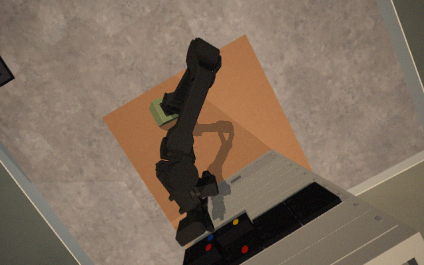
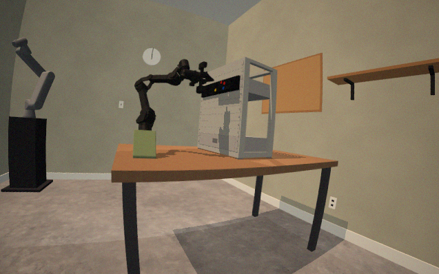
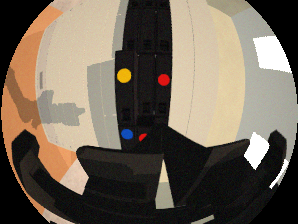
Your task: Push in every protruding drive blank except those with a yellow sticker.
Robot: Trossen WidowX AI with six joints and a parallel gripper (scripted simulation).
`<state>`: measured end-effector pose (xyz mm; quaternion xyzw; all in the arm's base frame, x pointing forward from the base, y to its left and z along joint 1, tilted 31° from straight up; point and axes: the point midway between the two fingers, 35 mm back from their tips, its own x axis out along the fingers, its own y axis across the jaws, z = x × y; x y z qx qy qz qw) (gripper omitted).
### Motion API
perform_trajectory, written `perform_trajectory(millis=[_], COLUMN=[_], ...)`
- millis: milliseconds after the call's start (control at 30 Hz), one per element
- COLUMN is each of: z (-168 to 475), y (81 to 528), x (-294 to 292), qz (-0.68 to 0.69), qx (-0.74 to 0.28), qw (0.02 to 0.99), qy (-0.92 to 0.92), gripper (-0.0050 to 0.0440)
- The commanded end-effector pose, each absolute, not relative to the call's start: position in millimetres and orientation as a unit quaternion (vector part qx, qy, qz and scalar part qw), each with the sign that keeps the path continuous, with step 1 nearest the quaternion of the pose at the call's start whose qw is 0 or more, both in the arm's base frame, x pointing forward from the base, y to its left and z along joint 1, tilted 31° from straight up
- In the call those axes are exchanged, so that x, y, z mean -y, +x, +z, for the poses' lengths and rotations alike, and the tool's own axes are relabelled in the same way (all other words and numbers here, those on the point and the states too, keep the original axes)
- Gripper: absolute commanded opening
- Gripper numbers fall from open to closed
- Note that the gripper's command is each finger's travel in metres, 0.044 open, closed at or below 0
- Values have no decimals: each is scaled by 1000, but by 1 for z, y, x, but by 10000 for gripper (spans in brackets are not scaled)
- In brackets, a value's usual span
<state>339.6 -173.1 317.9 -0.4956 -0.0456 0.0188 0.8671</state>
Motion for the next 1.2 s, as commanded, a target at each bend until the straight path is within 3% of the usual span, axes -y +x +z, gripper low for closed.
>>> perform_trajectory(millis=[0,433,1167], z=[297,245,245], y=[340,342,379], x=[187,216,215], qz=[16,16,16], qx=[50,50,50], qw=[867,867,867], qy=[-495,-495,-495], gripper=[0,0,0])
